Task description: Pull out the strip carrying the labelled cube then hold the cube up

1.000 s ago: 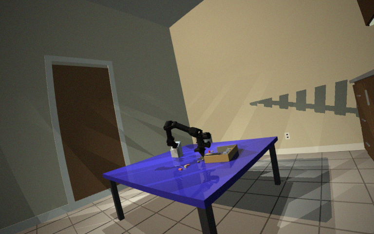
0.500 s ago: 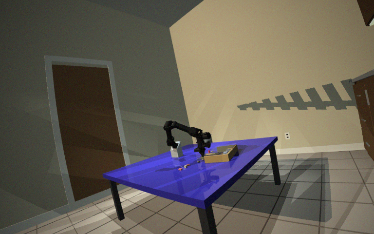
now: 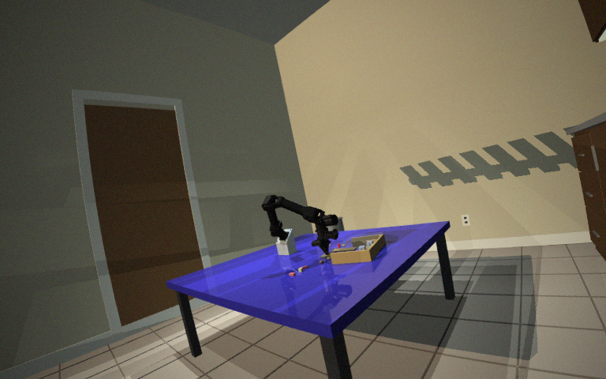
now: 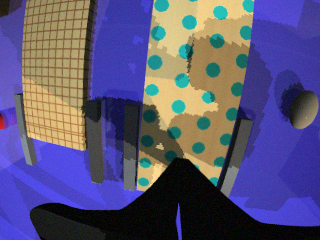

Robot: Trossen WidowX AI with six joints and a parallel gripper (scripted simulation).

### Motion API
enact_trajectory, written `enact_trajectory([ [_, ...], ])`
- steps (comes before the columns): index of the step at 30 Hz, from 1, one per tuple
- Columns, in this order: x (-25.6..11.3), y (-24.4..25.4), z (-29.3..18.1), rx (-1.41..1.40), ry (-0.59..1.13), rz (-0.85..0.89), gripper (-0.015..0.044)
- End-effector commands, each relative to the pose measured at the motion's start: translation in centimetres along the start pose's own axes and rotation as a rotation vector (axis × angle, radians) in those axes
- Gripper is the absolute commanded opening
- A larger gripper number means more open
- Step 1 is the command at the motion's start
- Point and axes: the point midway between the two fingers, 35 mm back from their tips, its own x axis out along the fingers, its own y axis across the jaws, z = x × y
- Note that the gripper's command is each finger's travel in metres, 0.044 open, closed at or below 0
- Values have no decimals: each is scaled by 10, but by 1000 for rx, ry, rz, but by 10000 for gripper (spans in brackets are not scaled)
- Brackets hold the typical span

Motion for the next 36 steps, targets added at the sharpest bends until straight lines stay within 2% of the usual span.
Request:
enact_trajectory([
  [1,4,0,-10,-9,14,0,0],
  [36,5,0,-65,-12,17,0,0],
])
